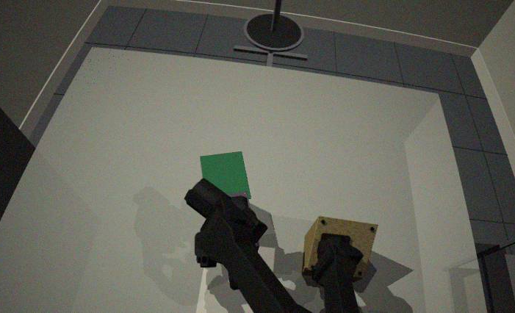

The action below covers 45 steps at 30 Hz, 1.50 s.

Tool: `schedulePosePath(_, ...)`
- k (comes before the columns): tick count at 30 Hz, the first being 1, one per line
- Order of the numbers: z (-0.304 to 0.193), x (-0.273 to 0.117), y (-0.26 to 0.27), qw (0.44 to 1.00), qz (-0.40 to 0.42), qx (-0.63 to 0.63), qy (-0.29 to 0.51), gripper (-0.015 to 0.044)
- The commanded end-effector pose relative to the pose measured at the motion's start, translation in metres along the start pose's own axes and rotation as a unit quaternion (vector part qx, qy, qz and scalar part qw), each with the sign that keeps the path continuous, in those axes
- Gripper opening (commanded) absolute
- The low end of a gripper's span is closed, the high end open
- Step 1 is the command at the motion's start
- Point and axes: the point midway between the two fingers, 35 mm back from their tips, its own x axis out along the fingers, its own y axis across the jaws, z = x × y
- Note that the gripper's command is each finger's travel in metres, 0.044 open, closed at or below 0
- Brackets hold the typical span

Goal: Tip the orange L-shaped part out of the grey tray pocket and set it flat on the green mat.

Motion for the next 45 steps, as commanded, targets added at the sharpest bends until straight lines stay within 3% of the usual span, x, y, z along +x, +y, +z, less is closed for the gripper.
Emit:
schedulePosePath(1,0.004,-0.043,-0.008,1.000,-0.009,-0.005,-0.006,0.0180)
schedulePosePath(5,0.000,-0.074,-0.009,1.000,-0.006,-0.006,-0.007,0.0180)
schedulePosePath(39,-0.001,-0.070,-0.008,1.000,-0.002,-0.001,-0.006,0.0180)
schedulePosePath(43,0.001,-0.071,-0.015,0.997,-0.002,0.080,-0.007,0.0280)
schedulePosePath(45,0.003,-0.072,-0.023,0.986,-0.003,0.166,-0.007,0.0280)
